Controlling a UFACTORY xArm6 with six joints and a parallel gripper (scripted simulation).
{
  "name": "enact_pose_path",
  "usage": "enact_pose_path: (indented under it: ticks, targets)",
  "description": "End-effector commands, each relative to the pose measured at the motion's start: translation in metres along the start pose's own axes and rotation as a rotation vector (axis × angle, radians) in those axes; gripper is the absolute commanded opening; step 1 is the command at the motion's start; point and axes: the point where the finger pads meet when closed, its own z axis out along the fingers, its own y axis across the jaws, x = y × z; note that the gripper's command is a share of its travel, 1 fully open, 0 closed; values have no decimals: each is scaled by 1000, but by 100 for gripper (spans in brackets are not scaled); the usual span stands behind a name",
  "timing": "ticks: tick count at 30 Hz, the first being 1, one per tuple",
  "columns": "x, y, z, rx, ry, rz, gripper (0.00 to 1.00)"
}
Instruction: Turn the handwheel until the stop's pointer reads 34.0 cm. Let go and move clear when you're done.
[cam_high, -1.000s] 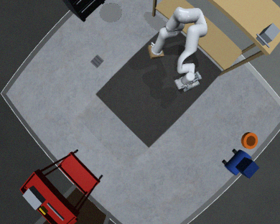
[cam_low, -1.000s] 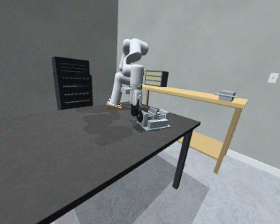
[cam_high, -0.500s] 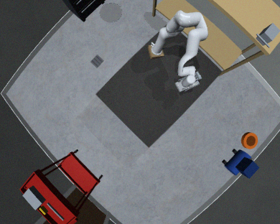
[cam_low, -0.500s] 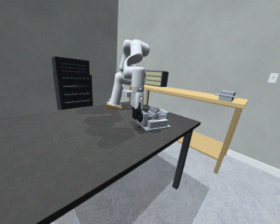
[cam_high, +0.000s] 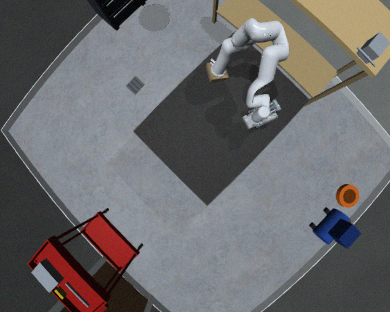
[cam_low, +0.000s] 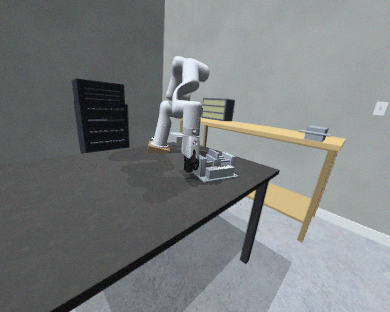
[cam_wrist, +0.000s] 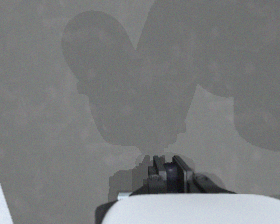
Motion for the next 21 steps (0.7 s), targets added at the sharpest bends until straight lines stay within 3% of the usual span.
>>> enact_pose_path:
  ticks: [1, 21]
  targets:
    - [0, 8, 7, -3, -1, 0, 6]
    - [0, 36, 9, -3, -1, 0, 6]
